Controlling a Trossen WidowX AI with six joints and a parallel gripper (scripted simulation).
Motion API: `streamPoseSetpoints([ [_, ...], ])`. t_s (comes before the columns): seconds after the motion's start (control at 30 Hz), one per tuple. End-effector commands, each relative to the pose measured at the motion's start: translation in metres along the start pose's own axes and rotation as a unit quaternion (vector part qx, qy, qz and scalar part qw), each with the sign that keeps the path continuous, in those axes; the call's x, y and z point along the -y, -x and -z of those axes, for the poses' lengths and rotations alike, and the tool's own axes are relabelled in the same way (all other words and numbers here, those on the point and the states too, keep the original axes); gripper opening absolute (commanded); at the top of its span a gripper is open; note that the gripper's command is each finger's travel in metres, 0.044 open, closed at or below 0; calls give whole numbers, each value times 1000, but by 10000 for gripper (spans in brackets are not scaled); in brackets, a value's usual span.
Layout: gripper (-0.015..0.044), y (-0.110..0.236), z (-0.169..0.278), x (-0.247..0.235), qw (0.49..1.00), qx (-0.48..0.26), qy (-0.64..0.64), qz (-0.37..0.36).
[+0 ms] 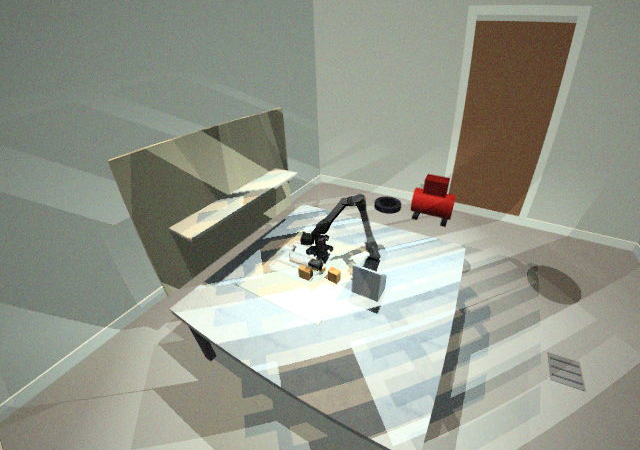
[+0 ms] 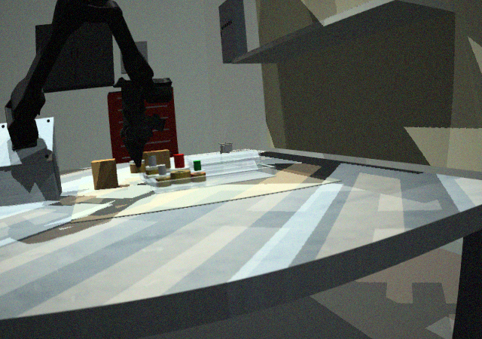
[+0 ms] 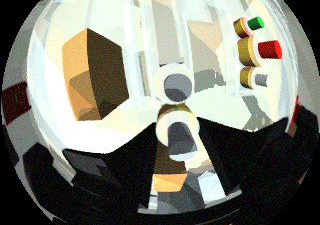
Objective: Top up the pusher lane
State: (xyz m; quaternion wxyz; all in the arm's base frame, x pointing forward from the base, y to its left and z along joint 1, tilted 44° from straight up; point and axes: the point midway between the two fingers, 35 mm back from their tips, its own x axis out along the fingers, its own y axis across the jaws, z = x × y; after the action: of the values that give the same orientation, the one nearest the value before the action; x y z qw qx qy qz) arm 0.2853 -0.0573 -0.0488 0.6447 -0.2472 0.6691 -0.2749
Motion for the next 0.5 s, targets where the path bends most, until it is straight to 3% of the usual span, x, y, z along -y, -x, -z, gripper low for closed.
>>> streamPoseSetpoints([
  [0.0,0,2,-9,1,1000,9,-6,1],
  [0.47,0,2,-15,2,1000,9,-6,1],
])
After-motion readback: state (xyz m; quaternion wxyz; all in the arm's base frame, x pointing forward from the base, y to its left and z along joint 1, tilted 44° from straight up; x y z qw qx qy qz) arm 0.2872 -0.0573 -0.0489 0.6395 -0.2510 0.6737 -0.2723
